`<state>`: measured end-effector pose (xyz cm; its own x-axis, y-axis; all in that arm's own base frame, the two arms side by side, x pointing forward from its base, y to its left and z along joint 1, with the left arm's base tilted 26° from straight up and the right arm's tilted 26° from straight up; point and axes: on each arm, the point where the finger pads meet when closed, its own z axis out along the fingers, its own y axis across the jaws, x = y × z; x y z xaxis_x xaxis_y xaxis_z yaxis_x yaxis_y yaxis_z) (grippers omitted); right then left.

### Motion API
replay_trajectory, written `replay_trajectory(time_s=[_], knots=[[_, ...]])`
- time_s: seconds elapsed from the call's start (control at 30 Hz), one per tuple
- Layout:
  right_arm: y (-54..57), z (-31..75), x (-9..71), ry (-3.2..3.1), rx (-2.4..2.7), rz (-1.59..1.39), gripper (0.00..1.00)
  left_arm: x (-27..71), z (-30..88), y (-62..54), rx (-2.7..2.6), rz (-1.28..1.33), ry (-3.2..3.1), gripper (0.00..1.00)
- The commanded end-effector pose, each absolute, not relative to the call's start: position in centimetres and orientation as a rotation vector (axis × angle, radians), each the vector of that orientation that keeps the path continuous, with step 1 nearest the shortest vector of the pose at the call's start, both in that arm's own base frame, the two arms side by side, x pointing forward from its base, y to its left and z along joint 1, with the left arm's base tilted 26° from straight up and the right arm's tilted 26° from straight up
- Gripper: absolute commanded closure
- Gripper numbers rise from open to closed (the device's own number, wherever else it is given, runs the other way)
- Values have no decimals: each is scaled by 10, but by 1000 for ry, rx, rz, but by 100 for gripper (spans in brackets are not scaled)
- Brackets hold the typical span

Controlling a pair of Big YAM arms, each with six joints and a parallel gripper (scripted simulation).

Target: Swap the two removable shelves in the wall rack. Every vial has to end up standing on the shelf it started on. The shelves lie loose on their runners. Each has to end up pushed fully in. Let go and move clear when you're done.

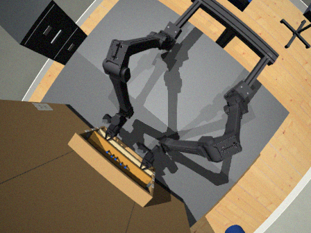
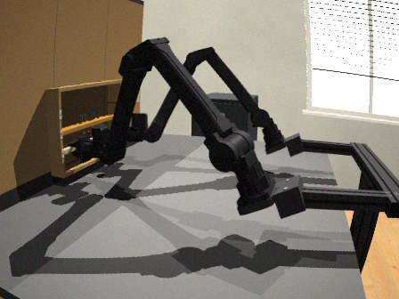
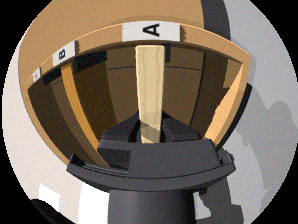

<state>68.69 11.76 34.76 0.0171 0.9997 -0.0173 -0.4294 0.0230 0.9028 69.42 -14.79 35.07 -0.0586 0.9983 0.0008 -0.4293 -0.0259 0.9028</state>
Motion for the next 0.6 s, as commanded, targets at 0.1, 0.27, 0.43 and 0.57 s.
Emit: replay_trajectory(time_s=[0.1, 0.27, 0.43, 0.57], knots=[[118, 380, 702, 820, 828, 1395, 88, 707, 382, -149, 804, 1439, 874, 88], [119, 368, 690, 847, 845, 1380, 88, 697, 370, -150, 824, 1438, 886, 88], [119, 367, 689, 848, 846, 1379, 54, 696, 370, -150, 825, 1438, 886, 54], [129, 368, 671, 848, 822, 1386, 16, 678, 371, -159, 824, 1440, 862, 16]])
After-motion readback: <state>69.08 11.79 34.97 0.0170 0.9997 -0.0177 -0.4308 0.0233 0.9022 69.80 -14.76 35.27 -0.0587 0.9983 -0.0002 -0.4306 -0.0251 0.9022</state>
